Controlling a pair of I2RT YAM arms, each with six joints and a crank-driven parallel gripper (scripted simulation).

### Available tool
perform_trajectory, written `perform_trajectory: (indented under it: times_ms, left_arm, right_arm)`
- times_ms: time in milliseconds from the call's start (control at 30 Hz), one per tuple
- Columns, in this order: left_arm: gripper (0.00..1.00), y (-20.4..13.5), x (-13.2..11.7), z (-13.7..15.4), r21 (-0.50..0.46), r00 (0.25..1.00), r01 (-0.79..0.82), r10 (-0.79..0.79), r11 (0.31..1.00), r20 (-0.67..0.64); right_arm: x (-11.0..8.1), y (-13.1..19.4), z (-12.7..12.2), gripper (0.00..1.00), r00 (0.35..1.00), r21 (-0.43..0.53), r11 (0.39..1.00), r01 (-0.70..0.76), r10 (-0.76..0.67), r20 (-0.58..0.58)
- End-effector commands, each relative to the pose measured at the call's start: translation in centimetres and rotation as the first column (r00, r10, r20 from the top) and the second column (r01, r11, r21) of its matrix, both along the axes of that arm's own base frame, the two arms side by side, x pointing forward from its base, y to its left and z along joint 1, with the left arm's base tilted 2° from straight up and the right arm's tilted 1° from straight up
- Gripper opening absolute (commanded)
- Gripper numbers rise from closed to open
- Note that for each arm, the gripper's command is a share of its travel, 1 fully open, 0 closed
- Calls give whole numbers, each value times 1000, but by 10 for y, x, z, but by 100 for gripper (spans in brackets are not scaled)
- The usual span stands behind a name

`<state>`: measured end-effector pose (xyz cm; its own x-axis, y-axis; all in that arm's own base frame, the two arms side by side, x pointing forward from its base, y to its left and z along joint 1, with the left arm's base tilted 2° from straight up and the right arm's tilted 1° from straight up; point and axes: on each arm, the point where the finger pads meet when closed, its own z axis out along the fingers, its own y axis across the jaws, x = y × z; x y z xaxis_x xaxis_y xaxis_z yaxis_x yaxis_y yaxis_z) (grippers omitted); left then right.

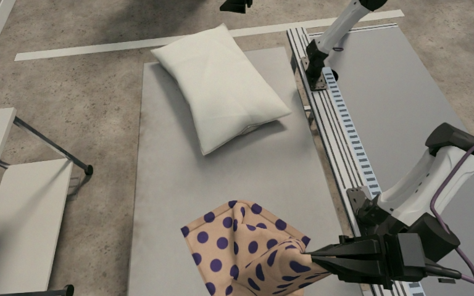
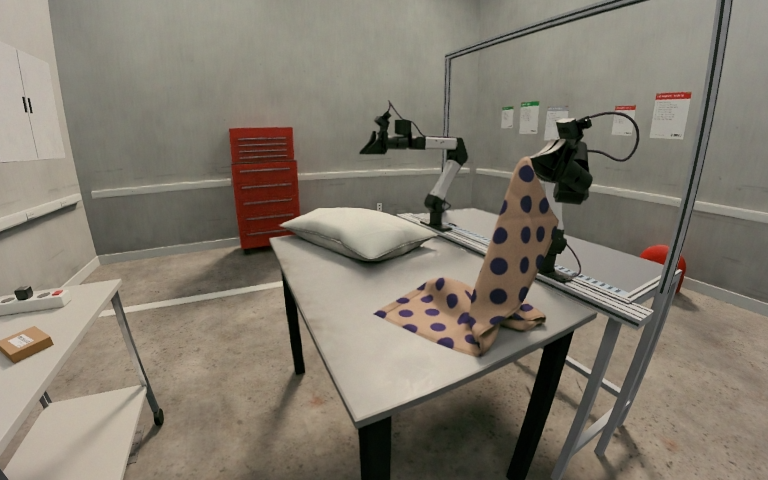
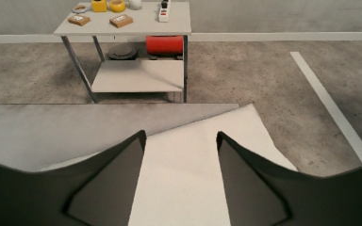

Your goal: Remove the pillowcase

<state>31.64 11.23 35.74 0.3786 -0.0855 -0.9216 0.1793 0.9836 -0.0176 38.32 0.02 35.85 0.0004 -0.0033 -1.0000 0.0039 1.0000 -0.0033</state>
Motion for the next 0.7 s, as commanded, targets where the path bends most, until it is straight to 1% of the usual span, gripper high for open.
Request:
perform_trajectory:
  times_ms: [0, 67, 167, 233, 300, 400, 533, 600, 633, 667]
  left_arm:
    - [1, -5, -10, 3, 39, 999, 6, -8, 999, 49]
    - [1, -8, -16, 0, 49, 998, 2, -5, 999, 58]
    - [1, -7, -17, -4, 47, 998, 2, -4, 999, 55]
    - [1, -4, -17, -15, 32, 999, -1, 0, 999, 40]
    - [1, -8, -24, -15, 51, 998, -8, 5, 999, 56]
    - [1, -7, -28, -27, 42, 999, -13, 11, 999, 47]
    - [1, -7, -31, -30, 41, 999, -20, 18, 999, 47]
    - [1, -3, -29, -24, 35, 998, -36, 34, 999, 58]
    - [1, -1, -28, -31, 18, 998, -37, 36, 999, 42]
    - [1, -2, -28, -23, 53, 999, -34, 33, 998, 34]
  right_arm:
    - [1, -1, -4, 63, 1000, -7, 1000, 4, -4, -4]
    - [1, -1, -4, 63, 1000, -7, 1000, 4, -4, -4]
    - [1, -1, -4, 63, 1000, -7, 1000, 4, -4, -4]
    - [1, -1, -4, 63, 1000, -7, 1000, 4, -4, -4]
    - [1, -1, -4, 63, 1000, -7, 1000, 4, -4, -4]
    - [1, -1, -4, 63, 1000, -7, 1000, 4, -4, -4]
    - [1, -1, -4, 63, 1000, -7, 1000, 4, -4, -4]
    - [1, -1, -4, 63, 1000, -7, 1000, 4, -4, -4]
    - [1, -1, -4, 63, 1000, -7, 1000, 4, -4, -4]
    - [1, -1, -4, 63, 1000, -7, 1000, 4, -4, -4]
